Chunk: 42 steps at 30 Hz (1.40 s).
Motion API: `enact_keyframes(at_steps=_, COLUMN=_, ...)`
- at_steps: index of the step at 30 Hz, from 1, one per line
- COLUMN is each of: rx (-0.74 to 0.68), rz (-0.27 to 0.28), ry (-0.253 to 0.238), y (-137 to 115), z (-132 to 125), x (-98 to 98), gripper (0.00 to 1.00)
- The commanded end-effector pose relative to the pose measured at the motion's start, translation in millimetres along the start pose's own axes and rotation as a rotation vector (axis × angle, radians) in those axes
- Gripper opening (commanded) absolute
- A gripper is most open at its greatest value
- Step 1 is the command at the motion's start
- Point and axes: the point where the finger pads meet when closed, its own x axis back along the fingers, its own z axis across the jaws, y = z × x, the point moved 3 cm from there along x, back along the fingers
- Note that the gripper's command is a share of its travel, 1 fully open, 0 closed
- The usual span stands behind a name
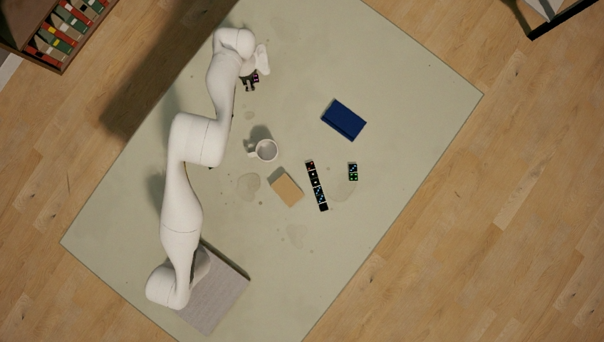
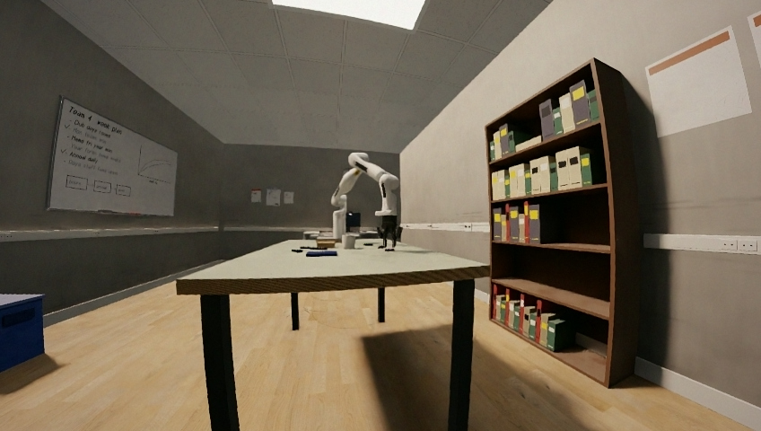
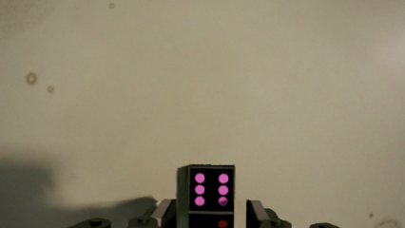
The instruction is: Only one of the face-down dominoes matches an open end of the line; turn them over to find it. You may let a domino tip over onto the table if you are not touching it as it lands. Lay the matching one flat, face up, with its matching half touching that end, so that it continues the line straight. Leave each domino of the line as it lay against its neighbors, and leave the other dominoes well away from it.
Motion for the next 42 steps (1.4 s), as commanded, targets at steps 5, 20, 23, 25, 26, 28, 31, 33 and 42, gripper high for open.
enact_keyframes(at_steps=5, rx=0.0, rz=0.001, ry=-0.002, y=-0.3, z=-0.7, x=1.4, gripper=0.49)
enact_keyframes(at_steps=20, rx=0.0, rz=0.001, ry=-0.002, y=-0.3, z=-0.7, x=1.4, gripper=0.49)
enact_keyframes(at_steps=23, rx=0.0, rz=0.001, ry=-0.002, y=-0.3, z=-0.7, x=1.4, gripper=0.49)
enact_keyframes(at_steps=25, rx=0.0, rz=0.001, ry=-0.002, y=-0.3, z=-0.7, x=1.4, gripper=0.49)
enact_keyframes(at_steps=26, rx=0.0, rz=0.001, ry=-0.002, y=-0.3, z=-0.7, x=1.4, gripper=0.49)
enact_keyframes(at_steps=28, rx=0.0, rz=0.001, ry=-0.002, y=-0.3, z=-0.7, x=1.4, gripper=0.49)
enact_keyframes(at_steps=31, rx=0.0, rz=0.001, ry=-0.002, y=-0.3, z=-0.7, x=1.2, gripper=0.49)
enact_keyframes(at_steps=33, rx=0.0, rz=0.001, ry=-0.002, y=-0.3, z=-0.7, x=0.8, gripper=0.49)
enact_keyframes(at_steps=42, rx=0.0, rz=0.001, ry=-0.002, y=-0.3, z=-0.7, x=-6.1, gripper=0.49)
